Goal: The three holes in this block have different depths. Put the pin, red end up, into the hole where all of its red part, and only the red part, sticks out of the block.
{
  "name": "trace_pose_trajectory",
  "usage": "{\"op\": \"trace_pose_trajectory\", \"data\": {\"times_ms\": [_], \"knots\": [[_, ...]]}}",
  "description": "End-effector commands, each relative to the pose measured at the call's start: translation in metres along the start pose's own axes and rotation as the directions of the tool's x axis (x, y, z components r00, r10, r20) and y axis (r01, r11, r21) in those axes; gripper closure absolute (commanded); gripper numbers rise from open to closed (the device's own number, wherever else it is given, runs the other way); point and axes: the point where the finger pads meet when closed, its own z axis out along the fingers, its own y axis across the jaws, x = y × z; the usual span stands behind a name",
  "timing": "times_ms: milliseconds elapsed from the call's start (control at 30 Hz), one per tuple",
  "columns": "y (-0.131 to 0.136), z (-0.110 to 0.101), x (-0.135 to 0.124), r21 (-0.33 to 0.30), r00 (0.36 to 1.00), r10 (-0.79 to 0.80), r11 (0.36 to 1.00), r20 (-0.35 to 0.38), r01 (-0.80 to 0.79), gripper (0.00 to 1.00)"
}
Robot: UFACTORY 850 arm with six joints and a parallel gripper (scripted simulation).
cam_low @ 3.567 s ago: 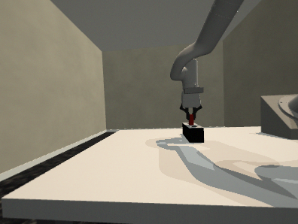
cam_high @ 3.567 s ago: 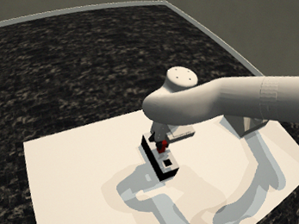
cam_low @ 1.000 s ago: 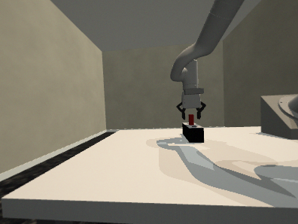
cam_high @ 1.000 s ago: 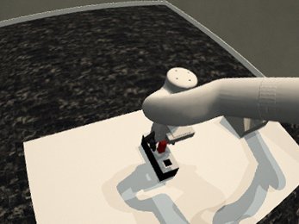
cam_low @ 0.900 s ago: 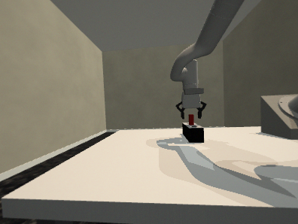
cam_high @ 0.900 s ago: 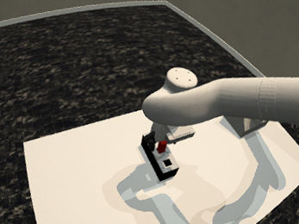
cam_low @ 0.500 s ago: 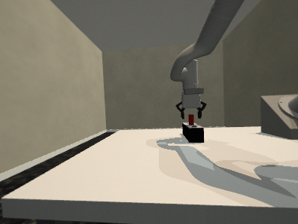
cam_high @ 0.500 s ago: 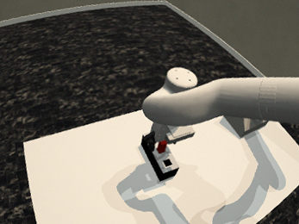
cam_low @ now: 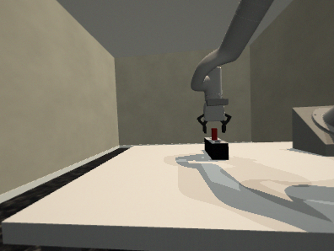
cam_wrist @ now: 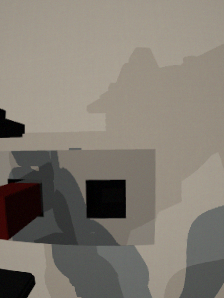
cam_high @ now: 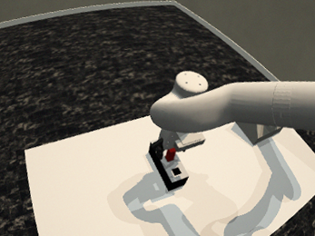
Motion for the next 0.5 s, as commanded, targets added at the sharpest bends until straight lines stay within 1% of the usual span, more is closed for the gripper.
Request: {"op": "trace_pose_trajectory", "data": {"times_ms": [0,400,433,467], "knots": [[0.001,-0.001,0.000,-0.002,1.000,-0.001,1.000,0.000,0.001,0.00],[0.001,-0.001,0.000,-0.002,1.000,-0.001,1.000,0.000,0.001,0.00],[0.001,-0.013,0.000,-0.002,1.000,-0.001,1.000,0.000,0.001,0.00],[0.001,-0.013,0.000,-0.002,1.000,-0.001,1.000,0.000,0.001,0.00]]}}
